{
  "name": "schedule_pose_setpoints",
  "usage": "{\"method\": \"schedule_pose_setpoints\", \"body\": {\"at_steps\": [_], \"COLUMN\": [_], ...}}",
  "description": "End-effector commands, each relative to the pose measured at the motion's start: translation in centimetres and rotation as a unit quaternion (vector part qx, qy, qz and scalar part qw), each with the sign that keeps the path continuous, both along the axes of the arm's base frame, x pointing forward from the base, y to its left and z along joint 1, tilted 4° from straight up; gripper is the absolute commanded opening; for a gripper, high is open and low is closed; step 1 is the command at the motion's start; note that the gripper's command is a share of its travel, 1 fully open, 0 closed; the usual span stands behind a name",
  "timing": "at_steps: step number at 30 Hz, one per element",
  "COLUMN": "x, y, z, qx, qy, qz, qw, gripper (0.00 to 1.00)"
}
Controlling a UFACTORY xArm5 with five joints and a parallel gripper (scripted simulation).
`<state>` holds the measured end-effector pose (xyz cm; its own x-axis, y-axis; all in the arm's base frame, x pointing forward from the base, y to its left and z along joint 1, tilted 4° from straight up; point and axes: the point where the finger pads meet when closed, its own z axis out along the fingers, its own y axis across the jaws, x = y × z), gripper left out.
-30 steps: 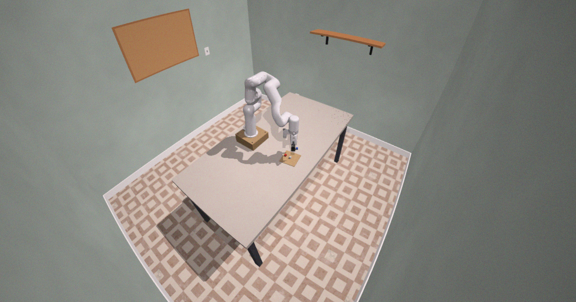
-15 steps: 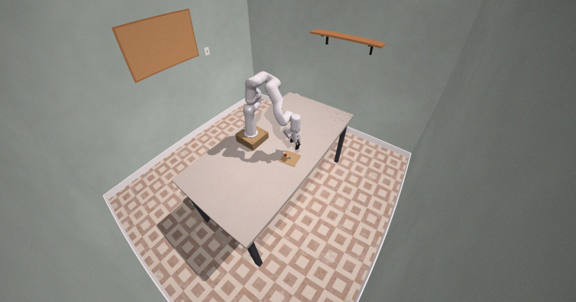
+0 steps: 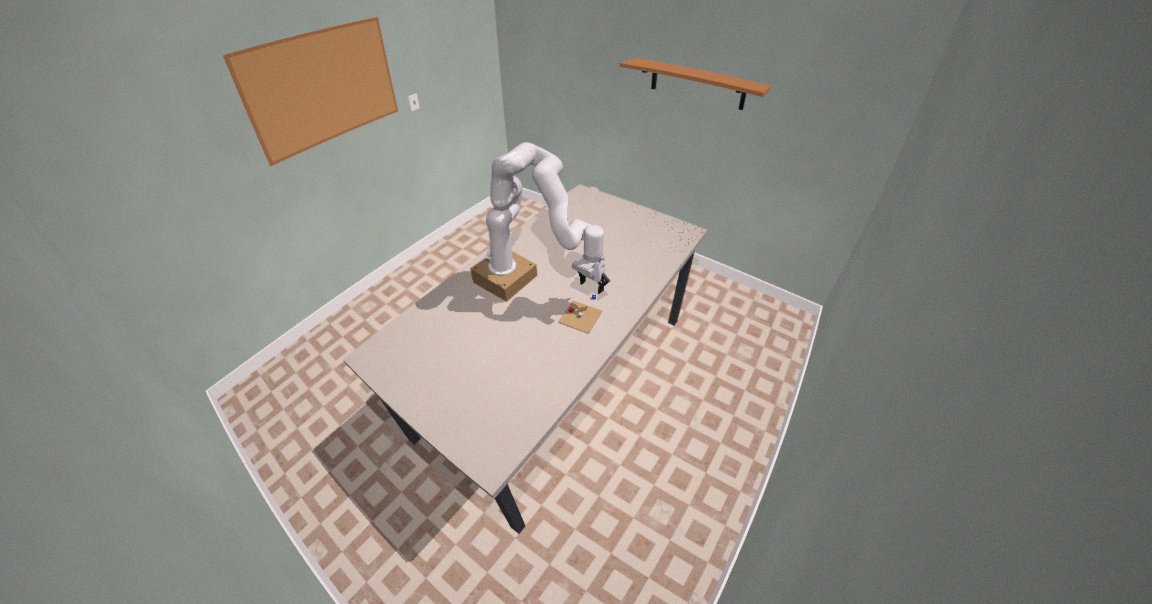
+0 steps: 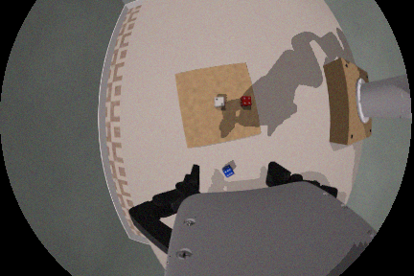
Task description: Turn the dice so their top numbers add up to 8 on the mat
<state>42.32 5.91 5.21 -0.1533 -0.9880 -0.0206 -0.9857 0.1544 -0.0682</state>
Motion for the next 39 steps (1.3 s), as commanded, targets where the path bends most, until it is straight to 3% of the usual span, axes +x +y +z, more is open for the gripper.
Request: {"method": "schedule_pose_setpoints", "body": {"at_steps": [1, 8, 12, 19, 20, 39], "x": [0.0, -0.2, -0.3, -0.4, -0.4, -0.4], "y": [1.1, 2.4, 3.3, 3.5, 3.5, 3.5], "z": [0.0, -0.2, -0.4, -0.4, -0.4, -0.4], "qx": [-0.005, -0.011, -0.015, -0.016, -0.016, -0.016], "qy": [-0.003, -0.004, -0.005, -0.006, -0.006, -0.006], "qz": [0.087, 0.183, 0.25, 0.267, 0.267, 0.267], "qw": [0.996, 0.983, 0.968, 0.964, 0.964, 0.964], "gripper": [1.0, 1.0, 1.0, 1.0, 0.31, 0.31]}}
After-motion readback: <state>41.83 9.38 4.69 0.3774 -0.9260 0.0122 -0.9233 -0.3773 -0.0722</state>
